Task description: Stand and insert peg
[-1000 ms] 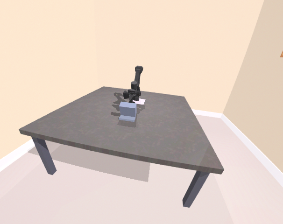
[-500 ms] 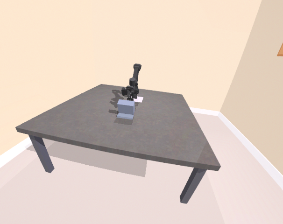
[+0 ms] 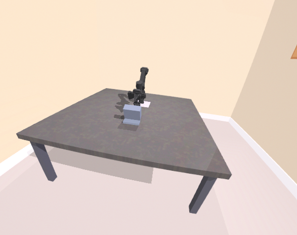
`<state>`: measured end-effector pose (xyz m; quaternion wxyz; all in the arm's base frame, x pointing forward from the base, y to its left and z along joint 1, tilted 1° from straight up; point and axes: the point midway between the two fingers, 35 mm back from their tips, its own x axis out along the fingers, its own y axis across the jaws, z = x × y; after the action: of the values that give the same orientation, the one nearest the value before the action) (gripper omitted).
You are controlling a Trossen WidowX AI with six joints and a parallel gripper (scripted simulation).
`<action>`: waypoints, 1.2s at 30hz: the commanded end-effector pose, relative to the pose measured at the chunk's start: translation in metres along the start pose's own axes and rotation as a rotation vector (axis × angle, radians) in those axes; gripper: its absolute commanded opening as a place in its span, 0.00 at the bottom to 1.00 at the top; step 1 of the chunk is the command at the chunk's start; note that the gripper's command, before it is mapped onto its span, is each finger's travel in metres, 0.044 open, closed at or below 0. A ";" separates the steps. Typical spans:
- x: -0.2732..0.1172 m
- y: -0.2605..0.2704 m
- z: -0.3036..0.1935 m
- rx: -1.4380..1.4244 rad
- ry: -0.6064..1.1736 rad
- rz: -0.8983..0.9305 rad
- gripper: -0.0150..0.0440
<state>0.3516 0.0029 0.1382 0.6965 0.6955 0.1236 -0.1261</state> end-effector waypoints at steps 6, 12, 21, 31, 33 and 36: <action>-0.008 0.001 0.000 0.000 0.002 -0.002 1.00; -0.013 0.001 0.000 0.000 0.002 -0.003 1.00; -0.020 0.002 0.000 -0.001 0.002 -0.004 1.00; -0.027 0.003 0.000 -0.001 0.002 -0.005 1.00; -0.029 0.003 0.000 -0.001 0.002 -0.005 1.00; -0.031 0.003 0.000 -0.001 0.002 -0.005 1.00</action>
<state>0.3268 0.0025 0.1507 0.6962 0.6951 0.1255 -0.1280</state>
